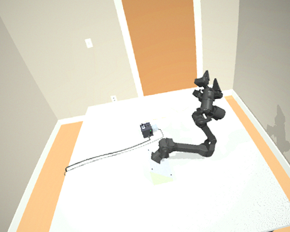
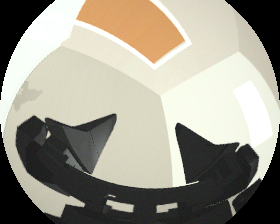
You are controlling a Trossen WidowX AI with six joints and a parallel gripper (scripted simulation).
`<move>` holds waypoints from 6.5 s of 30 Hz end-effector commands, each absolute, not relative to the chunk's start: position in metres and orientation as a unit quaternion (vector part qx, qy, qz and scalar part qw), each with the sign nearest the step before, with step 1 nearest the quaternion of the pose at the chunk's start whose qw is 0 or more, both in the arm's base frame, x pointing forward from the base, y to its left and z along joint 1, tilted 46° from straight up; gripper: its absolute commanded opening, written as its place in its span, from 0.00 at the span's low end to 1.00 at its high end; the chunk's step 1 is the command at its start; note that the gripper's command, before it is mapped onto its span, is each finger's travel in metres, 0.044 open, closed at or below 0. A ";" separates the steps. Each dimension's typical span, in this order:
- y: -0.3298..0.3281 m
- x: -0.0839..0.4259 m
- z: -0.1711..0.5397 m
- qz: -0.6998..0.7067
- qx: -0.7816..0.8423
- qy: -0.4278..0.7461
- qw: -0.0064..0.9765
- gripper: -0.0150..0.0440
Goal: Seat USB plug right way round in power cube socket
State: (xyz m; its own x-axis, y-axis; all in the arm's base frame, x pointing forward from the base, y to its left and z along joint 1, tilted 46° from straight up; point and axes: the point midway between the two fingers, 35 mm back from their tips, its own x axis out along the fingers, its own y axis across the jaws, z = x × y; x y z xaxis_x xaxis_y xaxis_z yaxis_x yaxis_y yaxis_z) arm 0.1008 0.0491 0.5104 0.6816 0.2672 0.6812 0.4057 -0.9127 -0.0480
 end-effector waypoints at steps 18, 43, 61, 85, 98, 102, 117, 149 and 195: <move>0.289 0.174 0.398 -0.207 -0.814 -0.211 -0.500 1.00; 0.198 0.301 0.047 0.435 -0.270 -0.331 -0.793 1.00; 0.161 0.293 0.015 0.521 -0.167 -0.346 -0.762 1.00; 0.144 0.298 -0.003 0.521 -0.166 -0.345 -0.762 1.00; 0.144 0.299 -0.003 0.521 -0.172 -0.346 -0.761 0.91; 0.144 0.299 -0.003 0.521 -0.172 -0.346 -0.761 0.73; 0.144 0.299 -0.003 0.521 -0.172 -0.346 -0.761 0.25; 0.153 0.297 0.005 0.521 -0.171 -0.346 -0.761 0.25; 0.163 0.292 0.016 0.452 -0.029 -0.432 -0.780 0.25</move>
State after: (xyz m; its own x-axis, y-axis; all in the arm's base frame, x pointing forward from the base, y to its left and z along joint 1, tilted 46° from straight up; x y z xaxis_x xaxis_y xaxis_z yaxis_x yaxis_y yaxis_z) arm 0.2922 0.1633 0.0165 0.2189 -0.6791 -0.7007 0.7780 0.5548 -0.2947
